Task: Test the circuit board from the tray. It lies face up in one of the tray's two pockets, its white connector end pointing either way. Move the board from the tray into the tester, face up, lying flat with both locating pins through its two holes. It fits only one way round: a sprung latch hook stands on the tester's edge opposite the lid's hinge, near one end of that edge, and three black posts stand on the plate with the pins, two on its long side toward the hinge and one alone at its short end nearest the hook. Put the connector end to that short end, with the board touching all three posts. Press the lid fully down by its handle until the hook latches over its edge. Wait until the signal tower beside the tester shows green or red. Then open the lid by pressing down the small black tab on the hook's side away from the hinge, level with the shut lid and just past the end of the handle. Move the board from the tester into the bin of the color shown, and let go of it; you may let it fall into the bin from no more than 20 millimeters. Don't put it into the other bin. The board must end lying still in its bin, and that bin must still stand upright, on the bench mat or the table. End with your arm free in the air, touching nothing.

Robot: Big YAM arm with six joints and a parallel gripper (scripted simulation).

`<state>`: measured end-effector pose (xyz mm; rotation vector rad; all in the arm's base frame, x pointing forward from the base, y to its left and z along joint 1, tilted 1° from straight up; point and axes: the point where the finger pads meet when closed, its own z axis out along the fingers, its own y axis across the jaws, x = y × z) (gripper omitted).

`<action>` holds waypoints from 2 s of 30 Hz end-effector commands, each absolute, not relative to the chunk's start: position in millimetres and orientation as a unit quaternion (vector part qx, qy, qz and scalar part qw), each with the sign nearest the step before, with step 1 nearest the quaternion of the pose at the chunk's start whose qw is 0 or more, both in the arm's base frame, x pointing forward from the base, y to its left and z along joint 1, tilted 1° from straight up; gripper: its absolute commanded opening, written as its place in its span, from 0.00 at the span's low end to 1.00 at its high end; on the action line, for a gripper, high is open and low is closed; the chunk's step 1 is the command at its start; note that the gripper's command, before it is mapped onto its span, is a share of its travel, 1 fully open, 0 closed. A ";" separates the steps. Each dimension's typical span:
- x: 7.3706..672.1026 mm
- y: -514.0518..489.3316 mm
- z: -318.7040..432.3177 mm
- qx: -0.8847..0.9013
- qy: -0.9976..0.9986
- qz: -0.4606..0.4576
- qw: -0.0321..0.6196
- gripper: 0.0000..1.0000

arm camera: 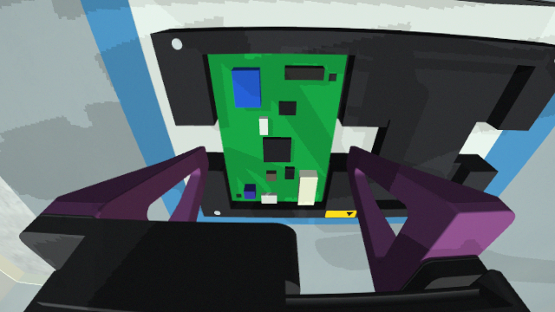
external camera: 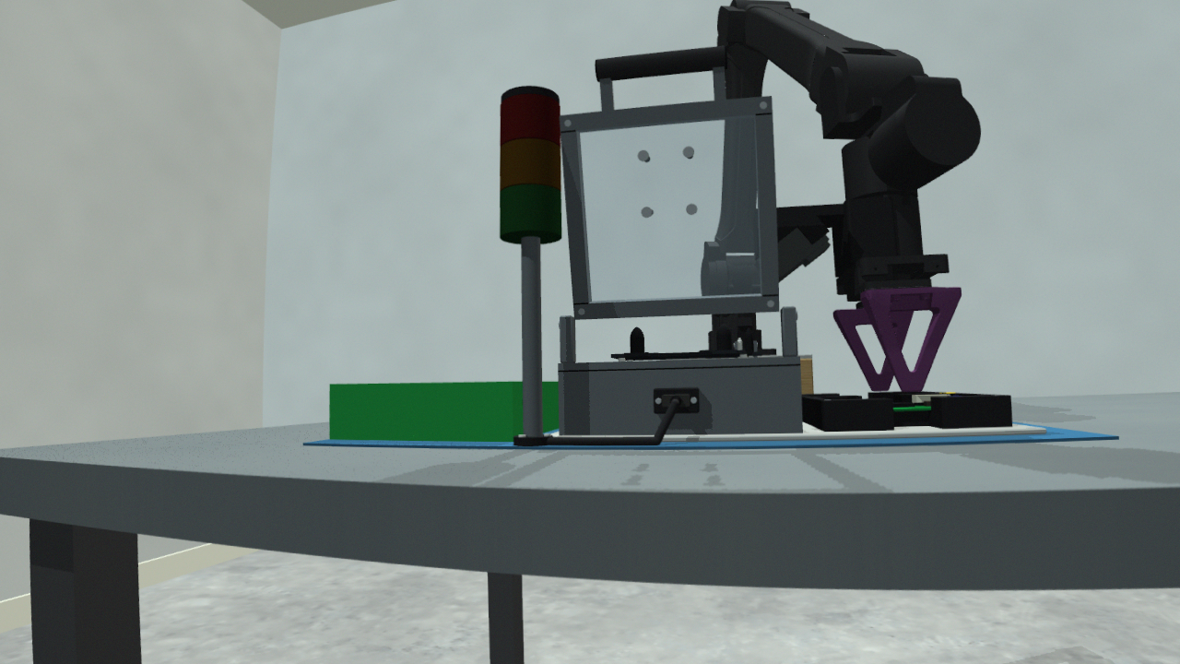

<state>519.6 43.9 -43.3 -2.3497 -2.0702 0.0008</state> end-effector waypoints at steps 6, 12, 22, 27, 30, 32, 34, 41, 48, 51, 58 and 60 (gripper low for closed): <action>540.1 35.8 -35.9 -0.752 -0.659 -0.009 -0.004 0.92; 540.1 35.8 -35.9 -0.752 -0.659 -0.009 -0.004 0.92; 540.1 35.8 -35.9 -0.752 -0.659 -0.009 -0.004 0.92; 540.4 35.8 -37.3 -0.752 -0.659 -0.011 -0.005 0.92; 540.8 35.8 -39.4 -0.752 -0.659 -0.013 -0.007 0.92; 540.8 35.8 -40.8 -0.752 -0.659 -0.014 -0.008 0.92; 537.9 35.6 -44.3 -0.752 -0.659 -0.011 -0.006 0.92; 526.8 34.7 -58.0 -0.752 -0.660 -0.002 0.001 0.92; 522.7 34.4 -63.6 -0.752 -0.660 0.001 0.004 0.92; 530.8 34.9 -58.7 -0.752 -0.659 -0.004 0.000 0.92; 530.8 34.9 -58.8 -0.752 -0.659 -0.004 0.000 0.92; 530.8 34.9 -58.8 -0.752 -0.659 -0.004 0.000 0.92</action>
